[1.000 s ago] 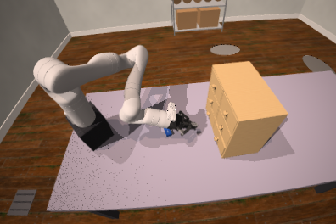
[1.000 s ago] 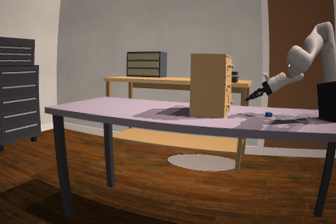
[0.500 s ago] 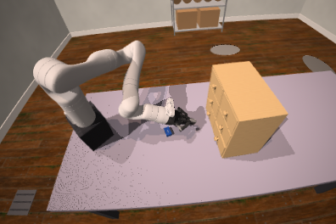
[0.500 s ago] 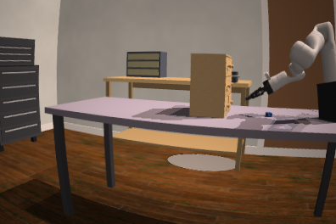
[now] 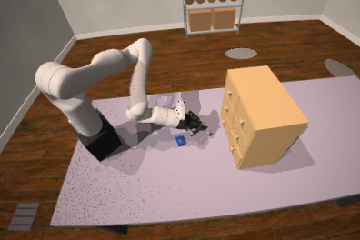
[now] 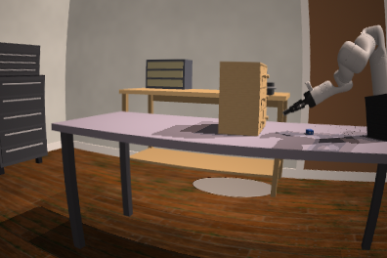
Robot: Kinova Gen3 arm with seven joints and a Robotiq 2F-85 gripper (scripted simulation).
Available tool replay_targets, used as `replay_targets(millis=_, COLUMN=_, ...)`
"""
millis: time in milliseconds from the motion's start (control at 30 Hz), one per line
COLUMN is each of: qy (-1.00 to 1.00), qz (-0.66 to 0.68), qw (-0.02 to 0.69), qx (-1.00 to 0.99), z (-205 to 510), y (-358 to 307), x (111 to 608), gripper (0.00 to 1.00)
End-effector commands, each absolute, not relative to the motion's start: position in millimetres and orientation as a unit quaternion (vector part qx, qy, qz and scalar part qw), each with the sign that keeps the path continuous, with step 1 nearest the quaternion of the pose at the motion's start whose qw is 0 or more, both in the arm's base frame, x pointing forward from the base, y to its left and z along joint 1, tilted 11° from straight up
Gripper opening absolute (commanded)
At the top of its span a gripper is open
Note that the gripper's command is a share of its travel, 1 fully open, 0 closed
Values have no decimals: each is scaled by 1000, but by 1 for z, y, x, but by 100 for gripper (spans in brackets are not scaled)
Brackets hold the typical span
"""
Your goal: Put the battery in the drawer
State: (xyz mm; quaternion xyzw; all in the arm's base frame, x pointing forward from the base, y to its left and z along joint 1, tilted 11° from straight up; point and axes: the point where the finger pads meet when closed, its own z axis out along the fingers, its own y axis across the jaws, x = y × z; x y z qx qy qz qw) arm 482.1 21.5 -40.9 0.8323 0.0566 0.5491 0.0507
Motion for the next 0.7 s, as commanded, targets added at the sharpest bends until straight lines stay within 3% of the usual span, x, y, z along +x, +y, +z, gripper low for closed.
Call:
replay_targets(millis=0, qy=59, qz=551, qw=46, qx=831, z=-38, y=32, x=482, gripper=0)
replay_targets(millis=667, qy=59, qz=551, qw=46, qx=831, z=-34, y=56, x=475, gripper=0)
